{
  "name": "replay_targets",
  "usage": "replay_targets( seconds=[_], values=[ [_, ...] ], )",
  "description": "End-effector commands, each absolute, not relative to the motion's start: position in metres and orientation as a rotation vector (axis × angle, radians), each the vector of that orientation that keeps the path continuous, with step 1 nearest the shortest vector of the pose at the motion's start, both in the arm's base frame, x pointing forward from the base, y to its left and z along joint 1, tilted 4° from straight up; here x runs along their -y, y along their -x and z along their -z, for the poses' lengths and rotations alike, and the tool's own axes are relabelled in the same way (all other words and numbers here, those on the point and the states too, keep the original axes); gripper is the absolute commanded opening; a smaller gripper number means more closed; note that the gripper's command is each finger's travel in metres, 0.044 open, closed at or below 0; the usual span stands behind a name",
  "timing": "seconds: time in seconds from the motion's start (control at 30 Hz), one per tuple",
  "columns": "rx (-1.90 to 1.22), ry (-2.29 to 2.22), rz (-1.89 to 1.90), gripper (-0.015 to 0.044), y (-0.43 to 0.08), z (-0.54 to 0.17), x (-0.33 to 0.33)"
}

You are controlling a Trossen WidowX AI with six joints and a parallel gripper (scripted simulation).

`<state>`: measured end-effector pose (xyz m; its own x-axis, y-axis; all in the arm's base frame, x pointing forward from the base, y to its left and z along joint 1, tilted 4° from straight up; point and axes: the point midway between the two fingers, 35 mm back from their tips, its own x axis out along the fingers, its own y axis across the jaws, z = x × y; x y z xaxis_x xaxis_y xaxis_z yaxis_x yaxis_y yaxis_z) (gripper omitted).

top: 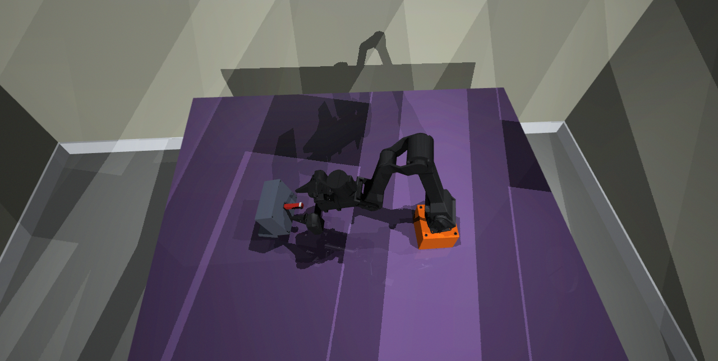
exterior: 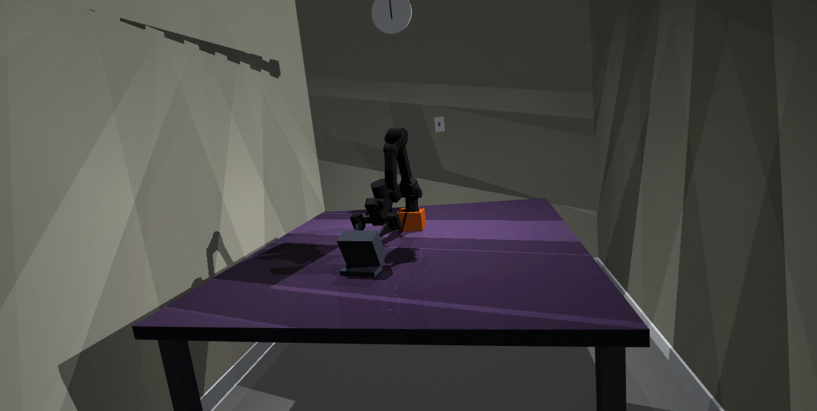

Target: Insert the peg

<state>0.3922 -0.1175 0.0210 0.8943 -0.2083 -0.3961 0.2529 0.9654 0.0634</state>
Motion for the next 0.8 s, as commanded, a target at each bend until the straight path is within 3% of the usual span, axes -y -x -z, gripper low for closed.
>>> replay_targets(
  seconds=[0.0, 0.77],
  values=[
    [-0.398, -0.114, 0.237, 0.0440, -0.387, -0.024, 0.116],
    [-0.397, -0.114, 0.239, 0.0440, -0.367, -0.036, 0.112]
  ],
)
